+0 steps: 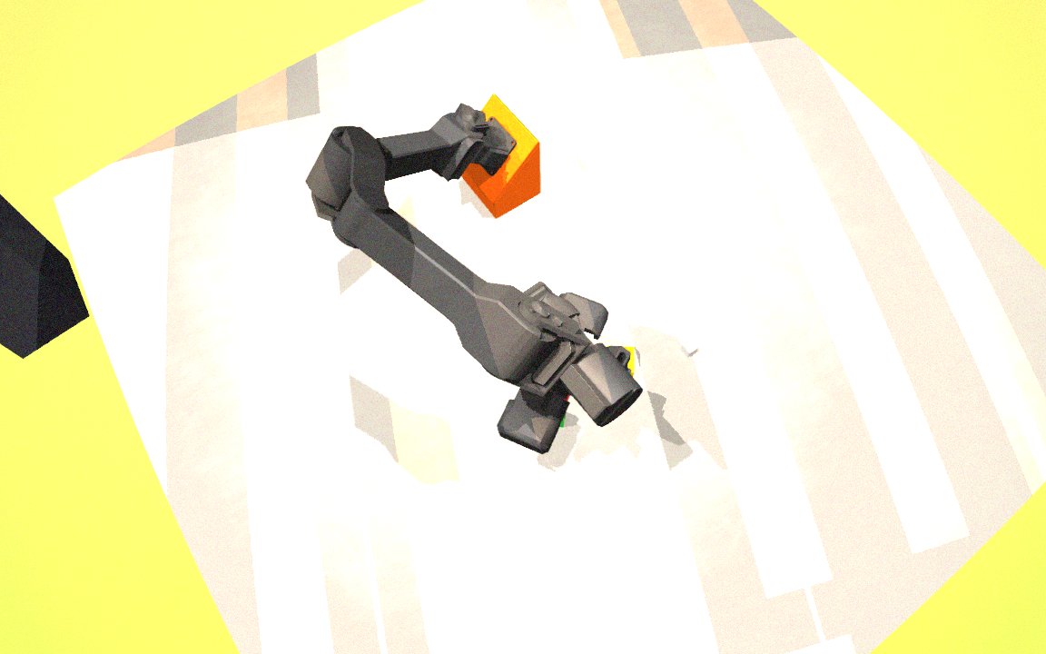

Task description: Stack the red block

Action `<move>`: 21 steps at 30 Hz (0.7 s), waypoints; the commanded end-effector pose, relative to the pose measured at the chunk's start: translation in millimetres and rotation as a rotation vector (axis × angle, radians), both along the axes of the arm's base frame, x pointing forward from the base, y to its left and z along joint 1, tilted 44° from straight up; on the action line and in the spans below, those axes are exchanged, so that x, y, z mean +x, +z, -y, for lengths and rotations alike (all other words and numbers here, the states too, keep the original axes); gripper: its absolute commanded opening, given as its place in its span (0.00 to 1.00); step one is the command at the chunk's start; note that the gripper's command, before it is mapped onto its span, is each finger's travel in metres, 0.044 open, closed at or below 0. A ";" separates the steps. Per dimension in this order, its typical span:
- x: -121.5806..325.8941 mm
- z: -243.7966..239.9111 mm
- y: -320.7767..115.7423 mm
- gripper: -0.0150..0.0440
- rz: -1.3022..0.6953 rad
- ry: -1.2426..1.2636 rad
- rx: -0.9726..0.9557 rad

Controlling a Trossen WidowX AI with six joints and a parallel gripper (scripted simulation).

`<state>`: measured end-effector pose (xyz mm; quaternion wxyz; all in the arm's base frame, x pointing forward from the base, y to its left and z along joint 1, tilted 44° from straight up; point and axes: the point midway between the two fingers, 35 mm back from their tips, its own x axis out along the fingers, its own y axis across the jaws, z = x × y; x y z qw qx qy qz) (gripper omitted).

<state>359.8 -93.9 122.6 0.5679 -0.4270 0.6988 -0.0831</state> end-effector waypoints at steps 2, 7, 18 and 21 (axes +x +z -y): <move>0.1 -2.3 3.5 0.25 -0.002 0.003 -0.005; -0.1 -0.2 0.2 0.48 -0.001 0.001 0.000; -0.1 -0.2 0.2 0.97 -0.001 0.001 0.000; -0.1 -0.2 0.2 1.00 -0.001 0.001 0.000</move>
